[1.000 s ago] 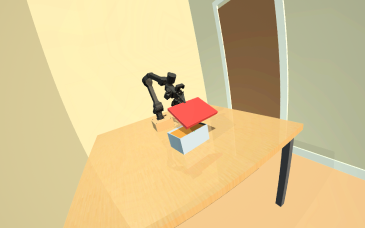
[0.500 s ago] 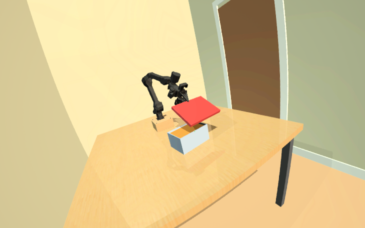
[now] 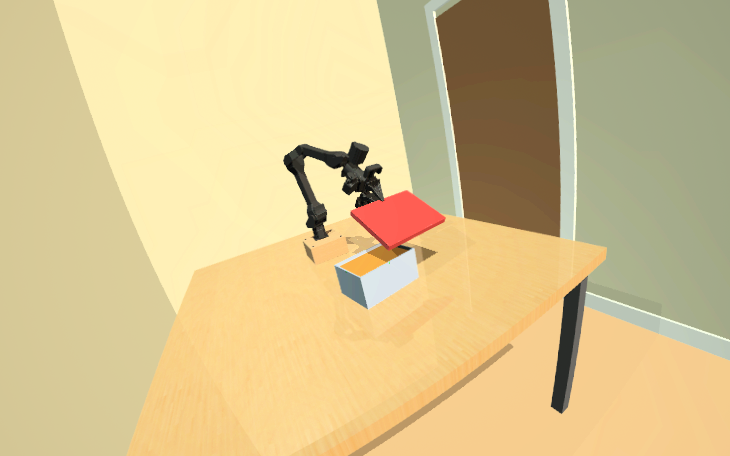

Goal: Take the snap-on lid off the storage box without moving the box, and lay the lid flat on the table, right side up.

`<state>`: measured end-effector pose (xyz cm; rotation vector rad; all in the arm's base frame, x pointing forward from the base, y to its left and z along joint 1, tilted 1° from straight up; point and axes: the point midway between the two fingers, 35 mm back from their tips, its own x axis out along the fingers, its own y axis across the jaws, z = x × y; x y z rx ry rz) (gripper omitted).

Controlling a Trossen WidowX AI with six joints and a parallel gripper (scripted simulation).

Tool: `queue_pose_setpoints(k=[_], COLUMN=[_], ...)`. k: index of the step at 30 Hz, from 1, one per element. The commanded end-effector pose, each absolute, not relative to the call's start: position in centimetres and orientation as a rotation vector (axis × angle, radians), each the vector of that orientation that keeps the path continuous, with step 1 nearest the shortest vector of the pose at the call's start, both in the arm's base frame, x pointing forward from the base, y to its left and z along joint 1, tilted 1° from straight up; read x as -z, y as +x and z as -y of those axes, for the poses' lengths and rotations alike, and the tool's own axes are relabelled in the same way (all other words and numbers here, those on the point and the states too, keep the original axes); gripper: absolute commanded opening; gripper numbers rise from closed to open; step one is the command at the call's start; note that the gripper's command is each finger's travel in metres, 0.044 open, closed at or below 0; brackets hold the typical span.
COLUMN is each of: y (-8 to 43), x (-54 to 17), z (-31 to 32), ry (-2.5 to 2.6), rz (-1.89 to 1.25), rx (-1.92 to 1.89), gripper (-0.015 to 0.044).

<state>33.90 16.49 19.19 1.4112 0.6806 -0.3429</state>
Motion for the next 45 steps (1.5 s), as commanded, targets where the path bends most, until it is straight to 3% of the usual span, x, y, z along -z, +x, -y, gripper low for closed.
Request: queue_pose_setpoints(k=[1,45], y=[33.8,31.1], x=[-19.4,-19.3], z=[-17.2,-25.6], ry=[1.418,1.424], rz=[-0.673,-0.677], rx=[0.341,0.341], gripper=[0.0,0.0])
